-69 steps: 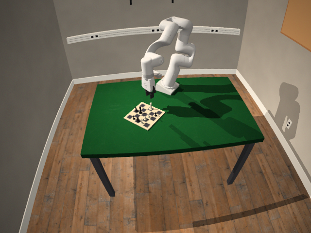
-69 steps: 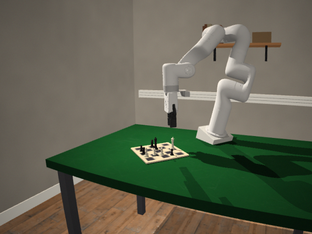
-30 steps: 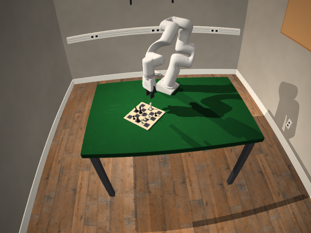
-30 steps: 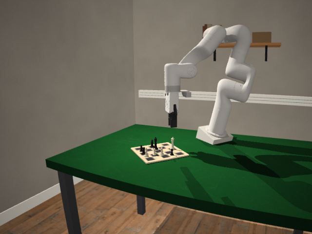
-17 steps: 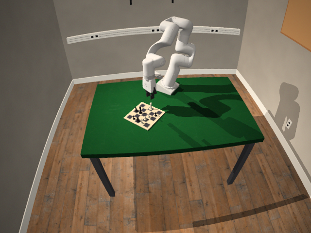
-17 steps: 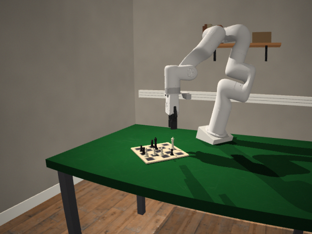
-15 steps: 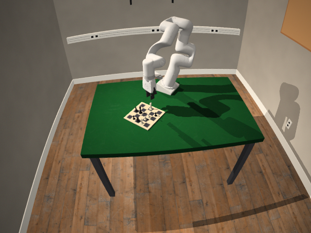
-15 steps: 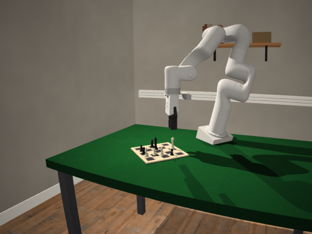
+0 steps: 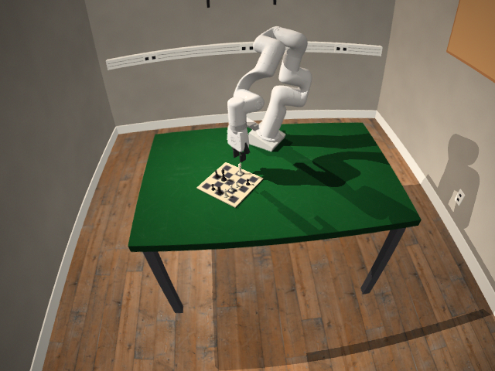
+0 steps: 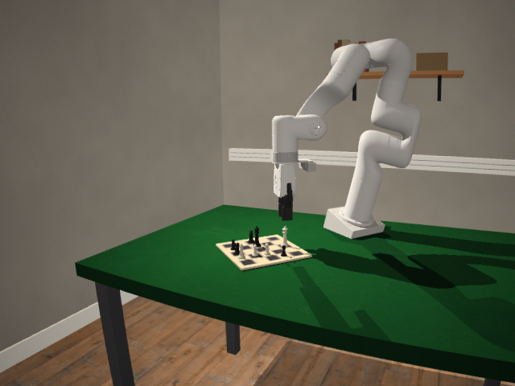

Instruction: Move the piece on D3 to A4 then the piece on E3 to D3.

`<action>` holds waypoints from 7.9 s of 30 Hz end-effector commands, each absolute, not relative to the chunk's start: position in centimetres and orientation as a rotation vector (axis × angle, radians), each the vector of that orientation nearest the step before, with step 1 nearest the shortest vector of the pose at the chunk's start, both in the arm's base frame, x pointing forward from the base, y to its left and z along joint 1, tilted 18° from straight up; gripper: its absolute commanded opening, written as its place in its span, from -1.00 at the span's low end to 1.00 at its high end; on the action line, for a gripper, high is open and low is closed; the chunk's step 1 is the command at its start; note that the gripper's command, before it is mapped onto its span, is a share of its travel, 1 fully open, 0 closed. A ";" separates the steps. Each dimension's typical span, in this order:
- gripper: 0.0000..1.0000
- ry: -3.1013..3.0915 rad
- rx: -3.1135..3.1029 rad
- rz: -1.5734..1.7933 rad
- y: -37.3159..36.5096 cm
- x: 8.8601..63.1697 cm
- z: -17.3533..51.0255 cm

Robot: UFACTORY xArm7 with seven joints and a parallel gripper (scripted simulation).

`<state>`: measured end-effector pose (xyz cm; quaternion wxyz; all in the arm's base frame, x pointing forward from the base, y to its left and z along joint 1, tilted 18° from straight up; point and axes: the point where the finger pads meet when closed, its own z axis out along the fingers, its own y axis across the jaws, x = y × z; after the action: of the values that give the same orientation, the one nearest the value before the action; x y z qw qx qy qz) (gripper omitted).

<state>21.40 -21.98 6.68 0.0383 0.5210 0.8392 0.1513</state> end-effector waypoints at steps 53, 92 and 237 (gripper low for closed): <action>-0.14 2.571 1.596 0.466 -21.7 21.9 5.0; -0.14 2.571 1.596 0.466 -21.8 22.0 5.0; -1.00 2.571 1.596 0.466 -21.7 22.1 4.5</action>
<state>22.56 -21.14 2.24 0.0400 0.5189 0.8391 0.1585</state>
